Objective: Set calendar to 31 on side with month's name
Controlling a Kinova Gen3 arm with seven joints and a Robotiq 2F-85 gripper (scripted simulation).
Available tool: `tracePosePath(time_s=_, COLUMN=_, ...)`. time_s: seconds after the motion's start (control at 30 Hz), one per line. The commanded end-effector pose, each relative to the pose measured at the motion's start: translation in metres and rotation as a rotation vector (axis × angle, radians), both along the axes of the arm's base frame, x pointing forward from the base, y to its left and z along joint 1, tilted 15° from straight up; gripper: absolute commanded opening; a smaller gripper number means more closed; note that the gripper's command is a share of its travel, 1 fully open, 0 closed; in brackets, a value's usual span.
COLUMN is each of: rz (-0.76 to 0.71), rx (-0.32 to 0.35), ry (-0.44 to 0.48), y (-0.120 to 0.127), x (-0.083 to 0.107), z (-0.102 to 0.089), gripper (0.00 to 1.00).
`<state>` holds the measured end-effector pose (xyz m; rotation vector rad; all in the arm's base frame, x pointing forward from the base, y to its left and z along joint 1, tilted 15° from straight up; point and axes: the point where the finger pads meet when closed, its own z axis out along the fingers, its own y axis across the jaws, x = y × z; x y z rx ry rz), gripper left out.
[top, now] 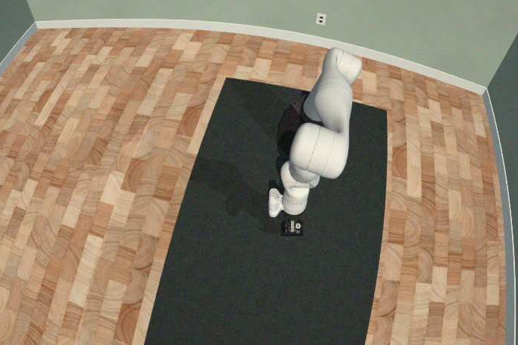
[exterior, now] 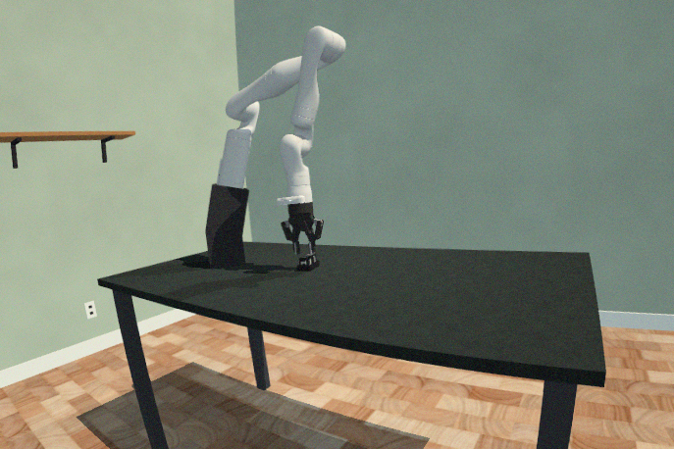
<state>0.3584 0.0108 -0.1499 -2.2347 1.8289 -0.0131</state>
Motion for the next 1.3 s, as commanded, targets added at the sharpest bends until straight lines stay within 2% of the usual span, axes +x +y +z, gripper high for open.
tracePosePath(time_s=0.0, rz=0.000, rx=0.000, ry=-0.001, y=0.000, x=0.000, z=0.000, gripper=0.46)
tracePosePath(time_s=0.37, rz=0.000, rx=0.000, ry=-0.001, y=0.000, x=0.001, z=-0.001, gripper=0.46)
tracePosePath(time_s=1.0, rz=0.000, rx=0.000, ry=-0.001, y=0.005, x=0.005, z=-0.025, gripper=0.46)
tracePosePath(time_s=1.27, rz=0.000, rx=0.000, ry=-0.001, y=0.005, x=0.005, z=-0.027, gripper=0.46)
